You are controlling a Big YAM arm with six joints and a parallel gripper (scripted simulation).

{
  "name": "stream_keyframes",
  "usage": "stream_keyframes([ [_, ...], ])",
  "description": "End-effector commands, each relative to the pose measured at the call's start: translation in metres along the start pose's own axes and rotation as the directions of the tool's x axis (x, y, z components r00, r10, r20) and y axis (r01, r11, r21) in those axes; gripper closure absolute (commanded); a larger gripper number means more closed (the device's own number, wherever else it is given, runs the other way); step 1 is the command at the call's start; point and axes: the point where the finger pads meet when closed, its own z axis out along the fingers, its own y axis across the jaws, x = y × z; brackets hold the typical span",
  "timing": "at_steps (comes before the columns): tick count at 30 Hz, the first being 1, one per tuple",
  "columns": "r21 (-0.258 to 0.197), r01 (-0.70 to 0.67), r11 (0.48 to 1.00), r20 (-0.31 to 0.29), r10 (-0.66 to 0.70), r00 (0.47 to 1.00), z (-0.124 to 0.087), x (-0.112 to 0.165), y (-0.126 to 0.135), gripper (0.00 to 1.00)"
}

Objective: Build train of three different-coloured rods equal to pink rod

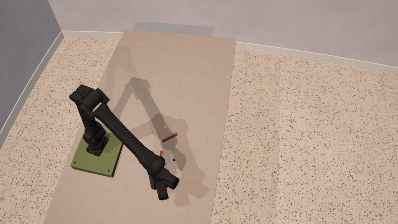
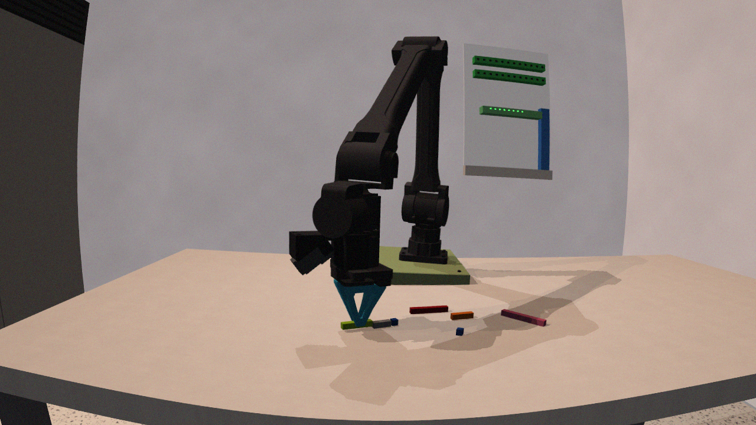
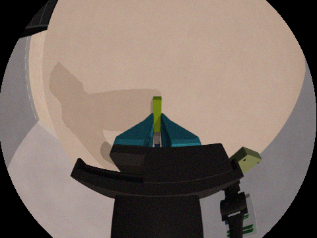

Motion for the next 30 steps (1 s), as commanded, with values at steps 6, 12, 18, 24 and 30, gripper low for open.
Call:
stream_keyframes([
  [6, -0.004, 0.000, 1.000, 0.007, 0.000, 1.000, 0.0037, 0.0022, 0.0032, 0.96],
  [12, -0.001, 0.000, 1.000, 0.004, 0.000, 1.000, 0.0040, 0.0026, 0.0025, 0.96],
  [18, -0.001, 0.000, 1.000, 0.004, 0.000, 1.000, 0.0040, 0.0026, 0.0025, 0.96],
  [24, -0.001, 0.000, 1.000, 0.004, 0.000, 1.000, 0.0040, 0.0026, 0.0025, 0.96],
  [30, -0.001, 0.000, 1.000, 0.004, 0.000, 1.000, 0.0040, 0.0026, 0.0025, 0.96],
])
